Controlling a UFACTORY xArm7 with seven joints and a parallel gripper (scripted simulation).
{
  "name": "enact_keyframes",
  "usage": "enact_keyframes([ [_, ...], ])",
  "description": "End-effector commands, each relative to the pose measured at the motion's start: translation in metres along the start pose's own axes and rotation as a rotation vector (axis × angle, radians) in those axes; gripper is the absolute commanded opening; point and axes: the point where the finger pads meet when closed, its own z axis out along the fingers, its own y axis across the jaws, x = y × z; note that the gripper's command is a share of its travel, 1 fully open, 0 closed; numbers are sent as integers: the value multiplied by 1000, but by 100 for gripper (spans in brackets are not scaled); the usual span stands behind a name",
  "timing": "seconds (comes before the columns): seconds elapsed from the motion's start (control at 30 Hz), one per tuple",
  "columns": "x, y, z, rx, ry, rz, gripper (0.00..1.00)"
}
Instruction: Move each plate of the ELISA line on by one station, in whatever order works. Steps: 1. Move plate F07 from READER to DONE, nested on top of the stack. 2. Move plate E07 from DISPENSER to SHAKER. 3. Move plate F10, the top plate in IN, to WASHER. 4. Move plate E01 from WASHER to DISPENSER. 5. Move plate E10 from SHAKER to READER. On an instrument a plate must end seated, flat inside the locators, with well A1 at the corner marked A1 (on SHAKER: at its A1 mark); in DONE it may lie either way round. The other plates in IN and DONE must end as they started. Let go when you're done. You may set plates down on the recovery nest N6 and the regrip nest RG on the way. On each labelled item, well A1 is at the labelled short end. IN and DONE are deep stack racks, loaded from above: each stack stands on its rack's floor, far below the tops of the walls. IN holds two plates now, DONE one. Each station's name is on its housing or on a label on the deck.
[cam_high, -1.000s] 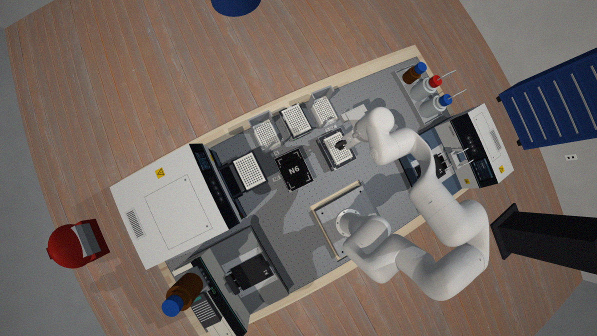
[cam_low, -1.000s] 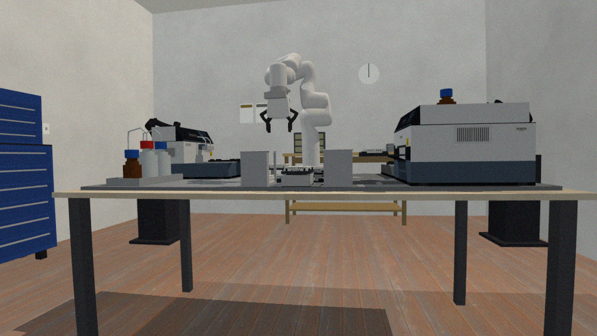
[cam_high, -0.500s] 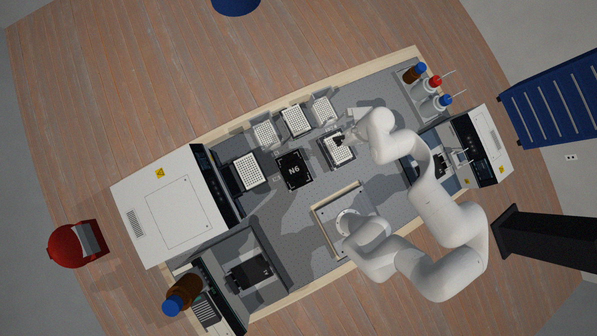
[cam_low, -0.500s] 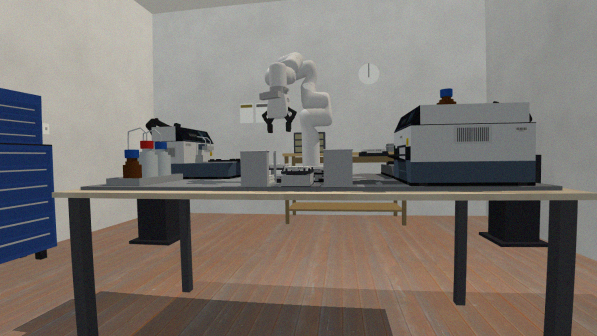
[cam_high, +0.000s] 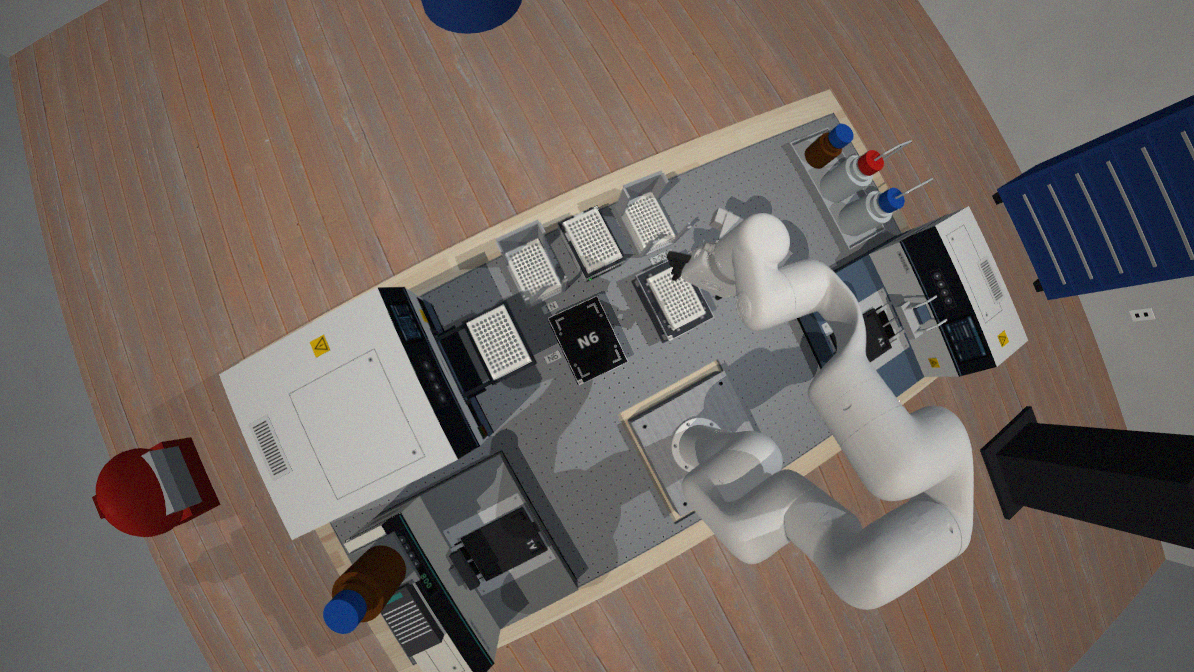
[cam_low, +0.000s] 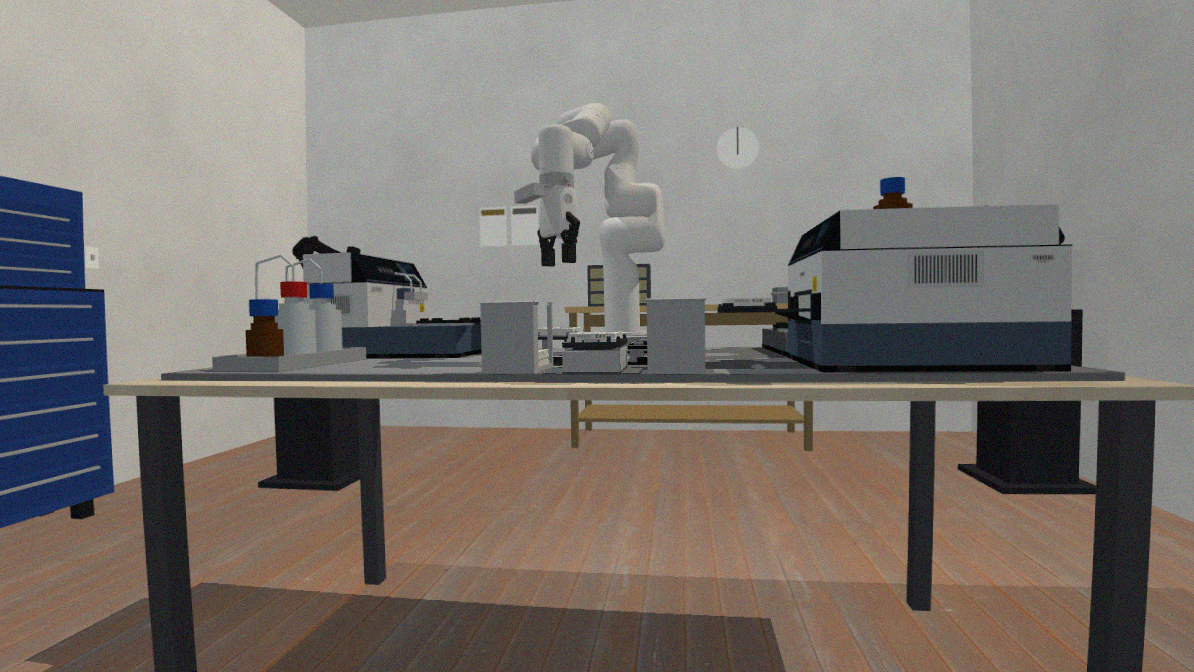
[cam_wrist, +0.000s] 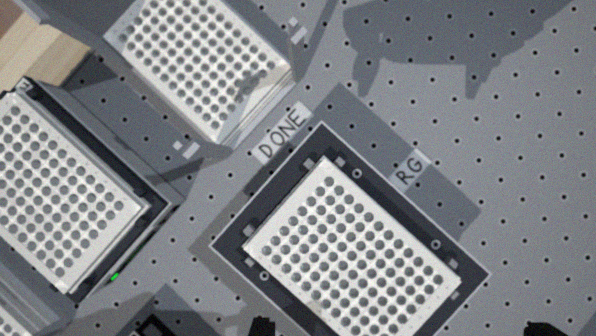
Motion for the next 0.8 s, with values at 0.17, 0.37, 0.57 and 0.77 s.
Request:
enact_keyframes([
  [0.17, 1, -1, -2, 1, 9, 346, 100],
  [0.37, 1, -1, -2, 1, 9, 506, 100],
  [0.57, 1, -1, -2, 3, 9, 746, 100],
  [0.77, 1, -1, -2, 4, 9, 986, 100],
])
